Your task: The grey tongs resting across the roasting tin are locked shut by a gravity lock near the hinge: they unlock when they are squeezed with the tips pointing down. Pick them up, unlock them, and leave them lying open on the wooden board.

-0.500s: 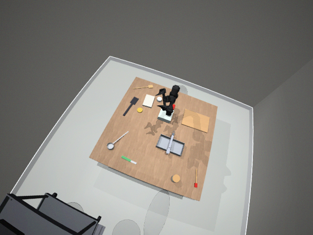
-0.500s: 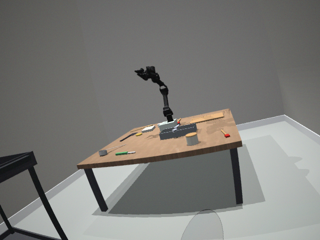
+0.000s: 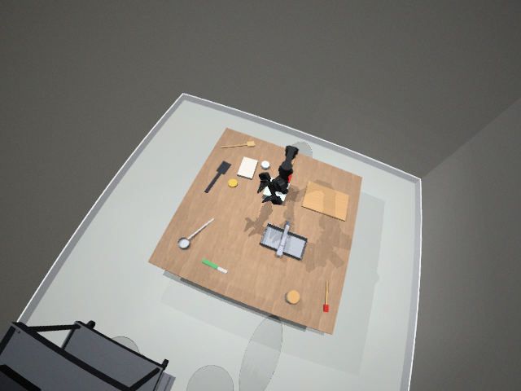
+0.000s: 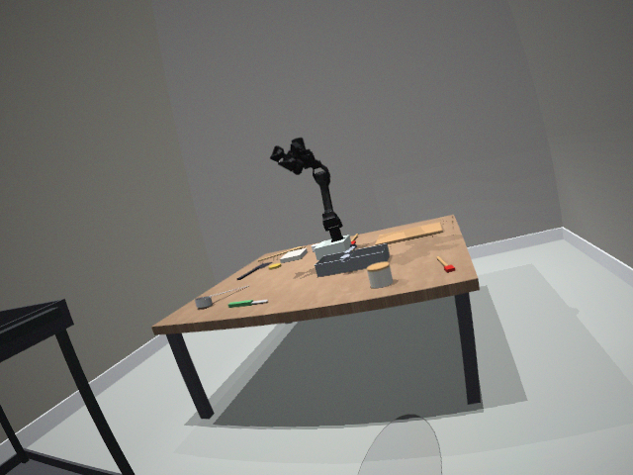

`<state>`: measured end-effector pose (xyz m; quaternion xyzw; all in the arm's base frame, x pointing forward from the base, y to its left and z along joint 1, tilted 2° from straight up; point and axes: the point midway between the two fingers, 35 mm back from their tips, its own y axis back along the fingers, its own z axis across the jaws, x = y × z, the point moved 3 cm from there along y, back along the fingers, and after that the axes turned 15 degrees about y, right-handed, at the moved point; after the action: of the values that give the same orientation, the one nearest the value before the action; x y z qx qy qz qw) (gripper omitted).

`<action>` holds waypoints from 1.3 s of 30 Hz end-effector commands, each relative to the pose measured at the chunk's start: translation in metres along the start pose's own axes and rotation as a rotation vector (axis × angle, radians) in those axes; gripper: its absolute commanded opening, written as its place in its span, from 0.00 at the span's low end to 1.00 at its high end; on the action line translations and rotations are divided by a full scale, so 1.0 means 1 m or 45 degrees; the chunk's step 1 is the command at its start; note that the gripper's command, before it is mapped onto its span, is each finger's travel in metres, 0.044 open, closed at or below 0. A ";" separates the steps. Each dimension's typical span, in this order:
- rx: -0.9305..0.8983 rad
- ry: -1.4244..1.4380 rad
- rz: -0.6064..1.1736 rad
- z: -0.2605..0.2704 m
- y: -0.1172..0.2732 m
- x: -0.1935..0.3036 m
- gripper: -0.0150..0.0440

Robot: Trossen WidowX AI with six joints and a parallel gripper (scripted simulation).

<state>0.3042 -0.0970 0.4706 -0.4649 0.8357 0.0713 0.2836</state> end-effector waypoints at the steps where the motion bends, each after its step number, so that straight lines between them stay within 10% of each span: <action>1: -0.246 -0.033 0.003 0.056 -0.018 0.007 0.69; 13: -1.173 -0.279 0.259 0.238 -0.016 0.045 0.69; 25: -2.019 -0.697 1.097 0.366 0.074 0.097 0.69; 39: -2.095 -0.750 1.242 0.379 0.085 0.095 0.69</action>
<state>0.3481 0.0218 0.0942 -0.0931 0.5248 0.8461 0.0109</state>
